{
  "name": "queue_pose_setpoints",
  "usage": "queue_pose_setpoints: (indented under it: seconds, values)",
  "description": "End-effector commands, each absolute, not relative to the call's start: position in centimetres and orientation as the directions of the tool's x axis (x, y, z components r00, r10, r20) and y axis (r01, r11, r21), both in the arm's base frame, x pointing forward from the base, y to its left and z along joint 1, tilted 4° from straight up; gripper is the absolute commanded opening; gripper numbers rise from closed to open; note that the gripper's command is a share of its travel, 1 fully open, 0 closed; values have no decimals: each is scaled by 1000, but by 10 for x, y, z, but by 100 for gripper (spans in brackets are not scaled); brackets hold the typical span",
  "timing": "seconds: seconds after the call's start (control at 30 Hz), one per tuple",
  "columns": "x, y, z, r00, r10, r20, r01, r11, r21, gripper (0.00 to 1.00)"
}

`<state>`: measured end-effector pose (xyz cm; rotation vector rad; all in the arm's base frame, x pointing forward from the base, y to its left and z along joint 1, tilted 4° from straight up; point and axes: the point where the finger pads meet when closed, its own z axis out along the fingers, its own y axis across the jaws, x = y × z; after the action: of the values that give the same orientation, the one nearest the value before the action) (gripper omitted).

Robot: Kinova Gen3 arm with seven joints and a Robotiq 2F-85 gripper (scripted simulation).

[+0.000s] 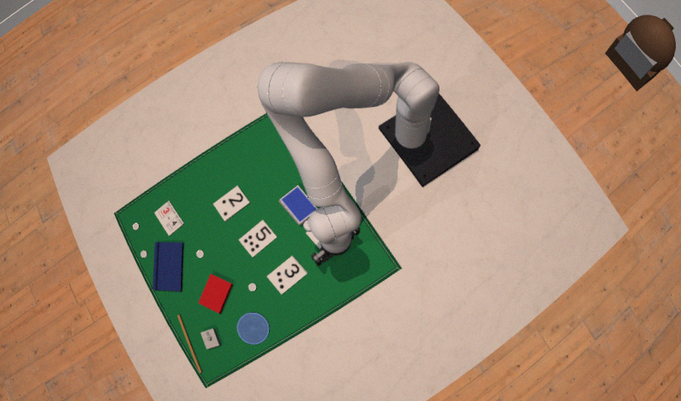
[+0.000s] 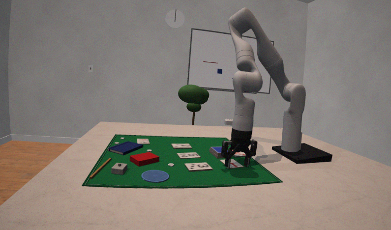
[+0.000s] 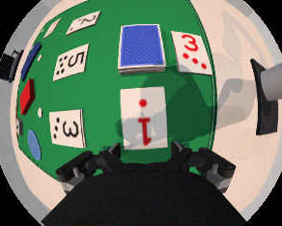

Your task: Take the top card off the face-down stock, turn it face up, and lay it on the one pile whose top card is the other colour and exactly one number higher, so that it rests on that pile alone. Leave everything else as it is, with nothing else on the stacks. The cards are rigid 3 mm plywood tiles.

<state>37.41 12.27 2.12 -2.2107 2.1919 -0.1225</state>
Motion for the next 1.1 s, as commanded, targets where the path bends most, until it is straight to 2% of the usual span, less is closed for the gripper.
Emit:
queue_pose_setpoints:
  seconds: [0.0, 0.57, 1.07]
  values:
    - [375, 123, 22, 7, -999, 37, -997, -10, -75, 85]
    - [373, 123, 40, 7, -999, 37, -997, -10, -75, 85]
    - [368, 124, 102, 7, -999, 37, -997, -10, -75, 85]
